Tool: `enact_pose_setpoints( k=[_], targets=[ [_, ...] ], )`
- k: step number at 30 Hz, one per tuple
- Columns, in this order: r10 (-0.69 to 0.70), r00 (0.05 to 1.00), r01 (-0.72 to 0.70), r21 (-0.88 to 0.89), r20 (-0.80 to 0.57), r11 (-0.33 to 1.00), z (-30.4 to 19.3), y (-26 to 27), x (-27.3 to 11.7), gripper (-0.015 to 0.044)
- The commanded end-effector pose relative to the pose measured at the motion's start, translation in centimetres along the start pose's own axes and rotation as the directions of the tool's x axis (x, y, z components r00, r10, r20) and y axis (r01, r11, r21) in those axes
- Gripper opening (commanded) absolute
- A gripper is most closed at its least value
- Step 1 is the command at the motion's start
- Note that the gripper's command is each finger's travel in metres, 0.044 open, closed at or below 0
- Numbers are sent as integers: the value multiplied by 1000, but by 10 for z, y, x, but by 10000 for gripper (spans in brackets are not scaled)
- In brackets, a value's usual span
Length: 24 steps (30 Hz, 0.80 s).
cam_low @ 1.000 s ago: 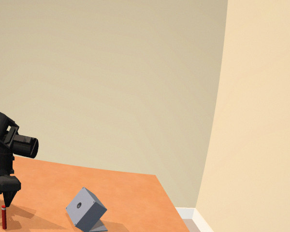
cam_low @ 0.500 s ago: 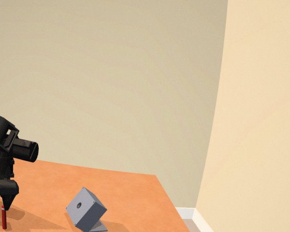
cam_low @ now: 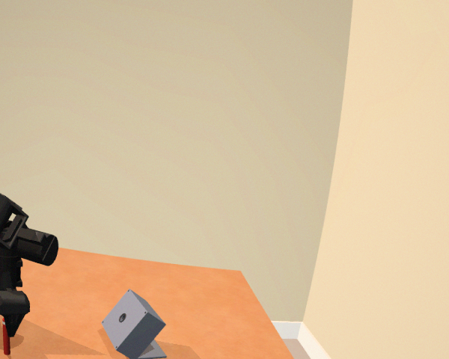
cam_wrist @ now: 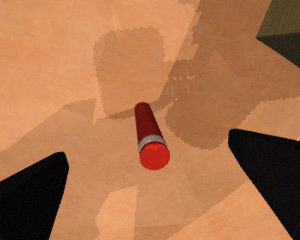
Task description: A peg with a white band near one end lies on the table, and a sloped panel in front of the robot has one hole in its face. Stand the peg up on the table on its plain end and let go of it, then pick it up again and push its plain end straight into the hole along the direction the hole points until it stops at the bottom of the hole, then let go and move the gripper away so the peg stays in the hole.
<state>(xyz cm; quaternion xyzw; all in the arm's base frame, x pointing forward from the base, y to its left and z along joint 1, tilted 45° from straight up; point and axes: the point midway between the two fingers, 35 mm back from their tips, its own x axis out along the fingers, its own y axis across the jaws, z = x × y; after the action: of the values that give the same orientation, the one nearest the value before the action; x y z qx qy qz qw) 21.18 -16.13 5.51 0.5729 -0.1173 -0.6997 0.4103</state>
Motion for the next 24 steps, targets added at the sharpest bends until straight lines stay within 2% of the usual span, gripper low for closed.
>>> enact_pose_setpoints(
  k=[1,16,24],
  targets=[
    [-3,1000,3,-5,-1,1000,0,-1,5,440],
    [2,1000,-2,-6,1,1000,3,-1,28,440],
    [4,1000,-4,-1,3,1000,3,0,26,230]
  ],
)
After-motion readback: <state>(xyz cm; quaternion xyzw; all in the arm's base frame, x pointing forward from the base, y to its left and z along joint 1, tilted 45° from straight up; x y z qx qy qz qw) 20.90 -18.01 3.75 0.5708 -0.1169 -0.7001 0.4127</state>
